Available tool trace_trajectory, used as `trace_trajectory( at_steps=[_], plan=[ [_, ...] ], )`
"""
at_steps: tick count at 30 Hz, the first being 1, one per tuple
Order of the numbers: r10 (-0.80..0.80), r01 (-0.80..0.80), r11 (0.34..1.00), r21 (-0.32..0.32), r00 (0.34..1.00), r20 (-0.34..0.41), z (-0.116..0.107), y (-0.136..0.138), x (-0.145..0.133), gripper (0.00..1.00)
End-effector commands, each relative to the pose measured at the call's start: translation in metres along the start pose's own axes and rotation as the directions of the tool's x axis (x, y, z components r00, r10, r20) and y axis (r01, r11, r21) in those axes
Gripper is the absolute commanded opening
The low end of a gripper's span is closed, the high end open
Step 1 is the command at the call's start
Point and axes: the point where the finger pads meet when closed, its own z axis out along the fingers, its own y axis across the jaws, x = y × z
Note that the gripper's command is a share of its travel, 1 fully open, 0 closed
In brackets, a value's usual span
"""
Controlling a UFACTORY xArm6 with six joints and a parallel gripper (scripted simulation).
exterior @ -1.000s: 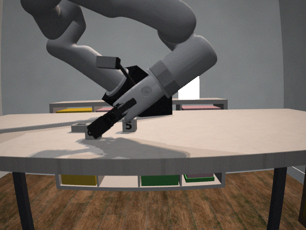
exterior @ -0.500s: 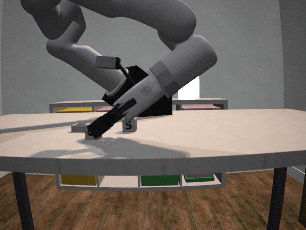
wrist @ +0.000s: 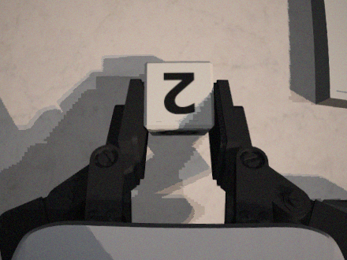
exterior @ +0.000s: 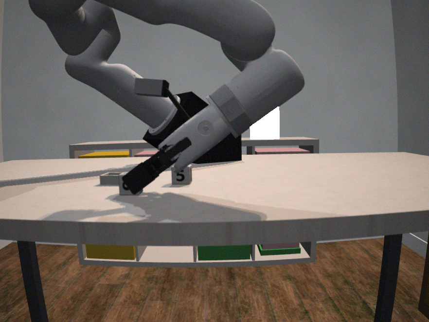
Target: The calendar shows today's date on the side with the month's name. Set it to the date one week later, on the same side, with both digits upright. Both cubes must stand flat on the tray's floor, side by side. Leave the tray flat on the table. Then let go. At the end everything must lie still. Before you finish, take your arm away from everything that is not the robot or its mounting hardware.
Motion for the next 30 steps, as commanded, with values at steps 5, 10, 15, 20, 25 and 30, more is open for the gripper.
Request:
trace_trajectory(
  at_steps=[5,10,15,20,25,30],
  plan=[
    [0.002,-0.002,1.000,0.001,1.000,0.002,-0.001,-0.001,0.001,0.29],
    [0.002,-0.002,1.000,0.001,1.000,0.002,-0.003,-0.001,0.004,0.29],
    [0.002,-0.002,1.000,0.001,1.000,0.002,-0.011,-0.001,0.016,0.29],
    [0.002,-0.002,1.000,0.001,1.000,0.002,-0.023,-0.001,0.033,0.29],
    [0.002,-0.002,1.000,0.001,1.000,0.002,-0.030,-0.001,0.043,0.29],
    [0.002,-0.002,1.000,0.001,1.000,0.002,-0.039,-0.001,0.055,0.29]
  ],
)
